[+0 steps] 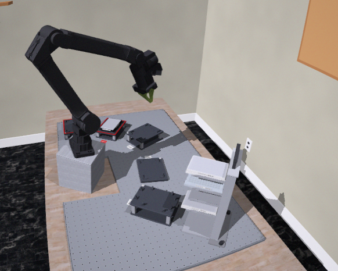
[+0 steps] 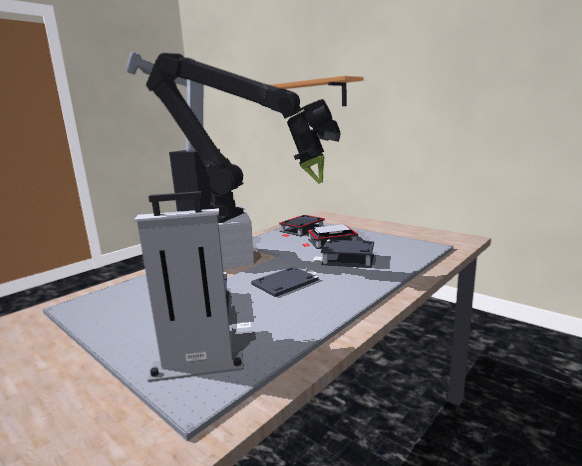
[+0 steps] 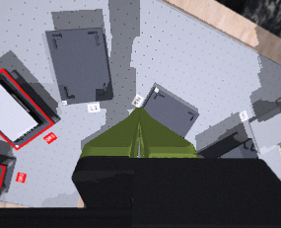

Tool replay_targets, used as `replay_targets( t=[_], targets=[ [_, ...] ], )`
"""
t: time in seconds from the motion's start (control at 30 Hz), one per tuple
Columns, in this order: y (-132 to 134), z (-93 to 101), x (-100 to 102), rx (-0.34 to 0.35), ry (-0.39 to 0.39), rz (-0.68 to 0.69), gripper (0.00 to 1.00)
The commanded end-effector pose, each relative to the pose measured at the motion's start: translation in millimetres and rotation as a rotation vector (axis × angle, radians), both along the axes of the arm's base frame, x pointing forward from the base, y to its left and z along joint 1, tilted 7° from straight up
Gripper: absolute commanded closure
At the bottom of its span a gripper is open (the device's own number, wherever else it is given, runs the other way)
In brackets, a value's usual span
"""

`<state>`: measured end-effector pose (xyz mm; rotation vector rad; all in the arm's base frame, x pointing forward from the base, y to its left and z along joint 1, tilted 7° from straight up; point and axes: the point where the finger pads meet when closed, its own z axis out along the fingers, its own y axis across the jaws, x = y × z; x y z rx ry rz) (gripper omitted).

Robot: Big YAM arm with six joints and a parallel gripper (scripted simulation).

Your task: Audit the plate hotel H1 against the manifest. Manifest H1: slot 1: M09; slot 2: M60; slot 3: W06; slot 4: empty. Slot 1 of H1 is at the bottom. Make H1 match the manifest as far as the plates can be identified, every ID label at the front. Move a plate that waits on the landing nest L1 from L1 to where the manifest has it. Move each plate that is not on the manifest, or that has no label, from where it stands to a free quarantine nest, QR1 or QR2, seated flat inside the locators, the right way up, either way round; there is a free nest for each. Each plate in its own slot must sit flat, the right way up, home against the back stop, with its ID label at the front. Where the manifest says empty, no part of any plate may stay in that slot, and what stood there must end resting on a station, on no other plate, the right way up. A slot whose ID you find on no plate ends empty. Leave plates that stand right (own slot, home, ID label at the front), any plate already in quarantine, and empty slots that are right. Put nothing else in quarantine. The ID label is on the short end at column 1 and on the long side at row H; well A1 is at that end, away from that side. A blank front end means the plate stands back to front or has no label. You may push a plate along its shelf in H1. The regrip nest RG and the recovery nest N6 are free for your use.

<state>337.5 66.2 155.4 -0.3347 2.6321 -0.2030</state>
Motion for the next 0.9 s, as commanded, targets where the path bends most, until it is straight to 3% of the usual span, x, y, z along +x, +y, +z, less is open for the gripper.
replay_targets(
  t=[0.0, 0.03, 0.07, 0.1, 0.27, 0.3, 0.4, 0.43, 0.47, 0.6, 0.63, 0.73, 0.8, 0.87],
  targets=[
    [-13, -0.1, -6, 0.000, 0.006, -0.016, 1.00],
    [-15, 0.3, -2, 0.005, -0.014, -0.016, 1.00],
    [-18, -11.8, -6, 0.001, 0.049, -0.042, 1.00],
    [-17, 14.7, 12, 0.029, 0.008, -0.072, 1.00],
    [-26, 8.7, 10, 0.042, 0.062, -0.126, 1.00],
    [-33, -19.8, -10, 0.026, 0.119, -0.128, 1.00],
    [-41, -15.3, -10, 0.025, 0.084, -0.107, 1.00],
    [-44, -26.1, -14, 0.023, 0.139, -0.127, 1.00],
    [-44, -1.5, 6, 0.051, 0.097, -0.164, 1.00],
    [-56, -8.7, 2, 0.068, 0.151, -0.220, 1.00],
    [-61, -35.1, -20, 0.054, 0.209, -0.218, 1.00],
    [-63, -31.4, -21, 0.051, 0.193, -0.202, 1.00],
    [-67, -15.3, -3, 0.082, 0.186, -0.258, 1.00],
    [-73, -18.8, -6, 0.096, 0.220, -0.296, 1.00]
  ],
)
